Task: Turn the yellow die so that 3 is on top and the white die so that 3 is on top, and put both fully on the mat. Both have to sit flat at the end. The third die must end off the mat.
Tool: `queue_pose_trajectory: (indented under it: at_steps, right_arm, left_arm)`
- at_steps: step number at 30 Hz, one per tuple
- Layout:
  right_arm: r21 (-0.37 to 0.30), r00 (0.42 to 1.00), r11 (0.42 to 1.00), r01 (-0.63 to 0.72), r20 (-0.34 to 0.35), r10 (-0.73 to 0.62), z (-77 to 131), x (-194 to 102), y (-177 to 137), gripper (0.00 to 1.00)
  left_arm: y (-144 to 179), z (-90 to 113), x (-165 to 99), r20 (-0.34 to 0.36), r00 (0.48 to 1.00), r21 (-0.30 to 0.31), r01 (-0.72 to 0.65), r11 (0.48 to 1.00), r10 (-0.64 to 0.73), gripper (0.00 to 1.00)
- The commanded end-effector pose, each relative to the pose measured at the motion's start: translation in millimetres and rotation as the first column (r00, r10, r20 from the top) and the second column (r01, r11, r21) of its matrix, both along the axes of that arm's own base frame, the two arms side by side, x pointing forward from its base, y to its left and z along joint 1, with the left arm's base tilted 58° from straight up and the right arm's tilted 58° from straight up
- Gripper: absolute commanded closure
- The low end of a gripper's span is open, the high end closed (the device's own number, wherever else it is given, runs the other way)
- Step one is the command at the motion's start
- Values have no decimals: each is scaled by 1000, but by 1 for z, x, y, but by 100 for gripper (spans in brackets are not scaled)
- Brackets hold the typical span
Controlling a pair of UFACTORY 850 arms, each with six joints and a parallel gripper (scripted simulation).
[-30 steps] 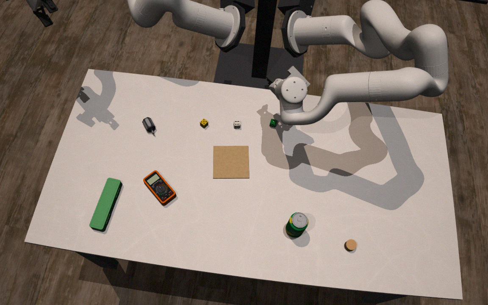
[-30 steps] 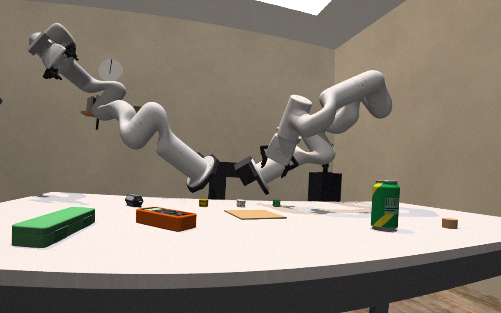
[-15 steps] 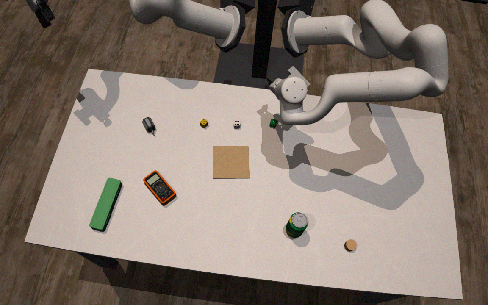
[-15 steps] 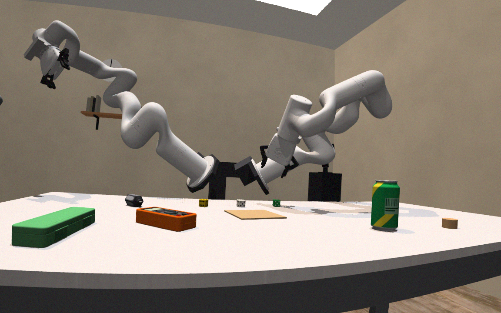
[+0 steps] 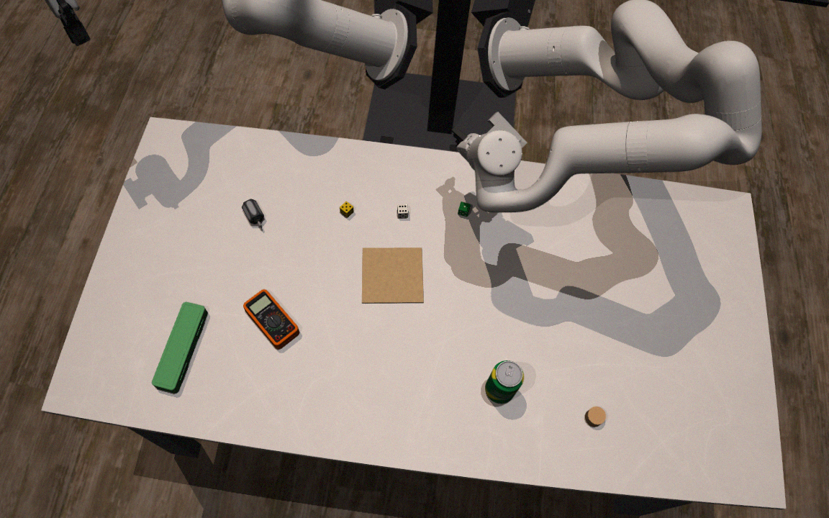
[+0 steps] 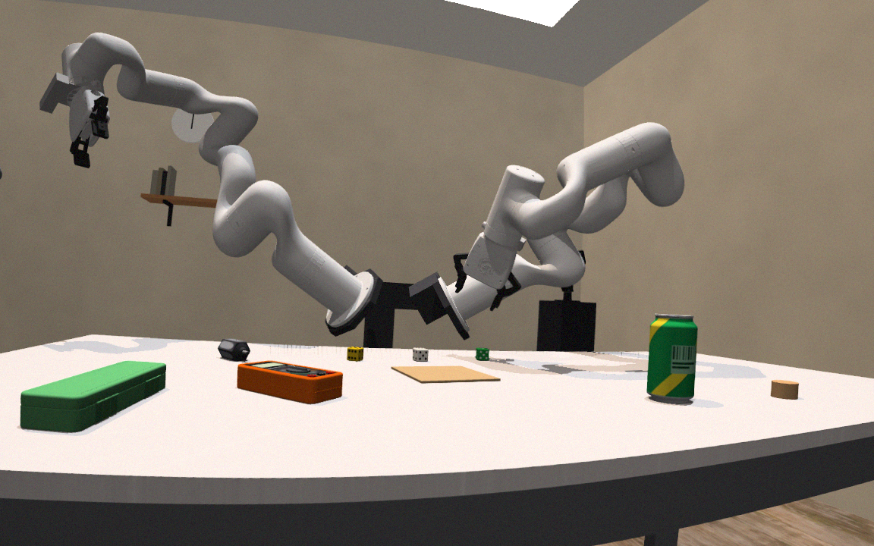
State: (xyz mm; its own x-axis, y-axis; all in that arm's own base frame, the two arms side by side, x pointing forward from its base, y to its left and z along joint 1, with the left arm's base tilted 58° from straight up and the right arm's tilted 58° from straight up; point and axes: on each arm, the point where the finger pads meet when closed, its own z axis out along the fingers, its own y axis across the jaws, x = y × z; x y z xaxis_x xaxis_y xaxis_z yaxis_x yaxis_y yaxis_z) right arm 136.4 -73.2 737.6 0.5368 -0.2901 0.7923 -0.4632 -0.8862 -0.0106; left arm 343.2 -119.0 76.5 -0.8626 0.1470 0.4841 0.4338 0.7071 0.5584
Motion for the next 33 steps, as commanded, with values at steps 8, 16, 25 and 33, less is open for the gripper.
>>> queue_pose_trajectory:
  at_steps: [8,16,25,33]
  right_arm:
    - [-11,975,975,222,-2,-222,1,-18,-28,0]
    - [-11,930,930,368,-2,-368,1,-35,-44,0]
    - [-11,850,850,526,-2,-526,1,-57,-60,0]
    - [-11,752,752,659,-2,-659,1,-80,-72,0]
  left_arm:
    - [-1,0,0,1,1000,-1,1,1000,-1,0]
    - [-1,0,0,1,1000,-1,1,1000,-1,0]
    - [-1,0,0,1,1000,-1,1,1000,-1,0]
    - [-1,0,0,1,1000,-1,1,1000,-1,0]
